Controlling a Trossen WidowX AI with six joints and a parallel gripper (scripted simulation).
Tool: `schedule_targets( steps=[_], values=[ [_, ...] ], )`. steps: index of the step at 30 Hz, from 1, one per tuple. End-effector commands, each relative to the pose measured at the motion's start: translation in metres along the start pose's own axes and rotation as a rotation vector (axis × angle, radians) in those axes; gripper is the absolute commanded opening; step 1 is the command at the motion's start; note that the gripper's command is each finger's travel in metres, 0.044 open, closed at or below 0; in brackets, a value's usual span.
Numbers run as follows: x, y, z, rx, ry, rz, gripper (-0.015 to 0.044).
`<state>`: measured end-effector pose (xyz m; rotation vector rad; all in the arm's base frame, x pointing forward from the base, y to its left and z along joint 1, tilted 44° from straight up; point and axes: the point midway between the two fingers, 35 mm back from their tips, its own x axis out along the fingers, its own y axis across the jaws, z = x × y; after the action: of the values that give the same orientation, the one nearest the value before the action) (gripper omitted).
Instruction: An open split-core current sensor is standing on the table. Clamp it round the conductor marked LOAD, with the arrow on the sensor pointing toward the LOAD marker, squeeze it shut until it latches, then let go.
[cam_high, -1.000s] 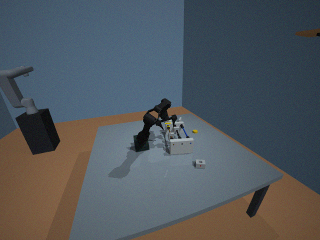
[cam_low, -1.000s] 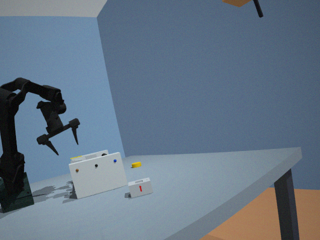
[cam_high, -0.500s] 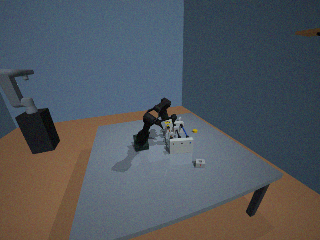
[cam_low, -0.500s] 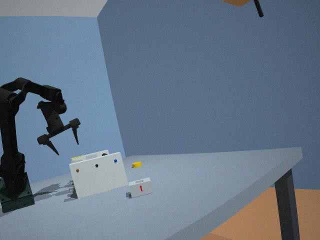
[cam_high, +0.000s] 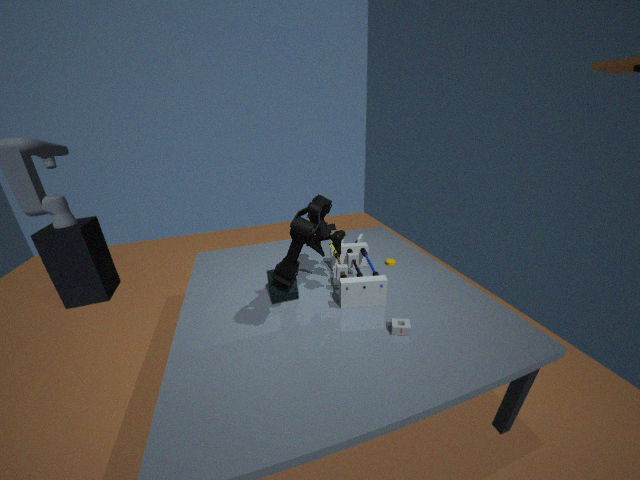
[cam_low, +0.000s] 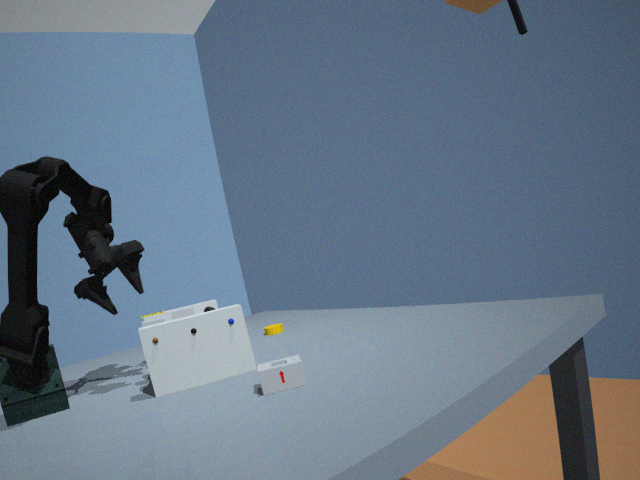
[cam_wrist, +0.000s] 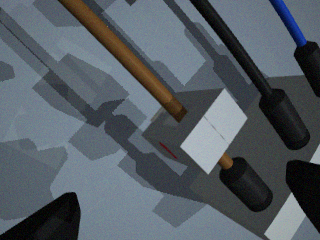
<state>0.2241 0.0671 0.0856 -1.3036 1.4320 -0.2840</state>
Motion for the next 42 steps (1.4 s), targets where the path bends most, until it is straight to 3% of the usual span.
schedule_targets(
  steps=[1, 8, 16, 42],
  values=[
    [0.001, 0.023, -0.002, 0.419, -0.014, -0.139, 0.044],
    [-0.002, 0.044, -0.004, 0.903, -0.146, -0.264, 0.044],
    [-0.004, 0.058, -0.006, 1.259, -0.314, -0.314, 0.044],
    [-0.006, 0.052, -0.003, 1.122, -0.235, -0.281, 0.044]
  ],
)
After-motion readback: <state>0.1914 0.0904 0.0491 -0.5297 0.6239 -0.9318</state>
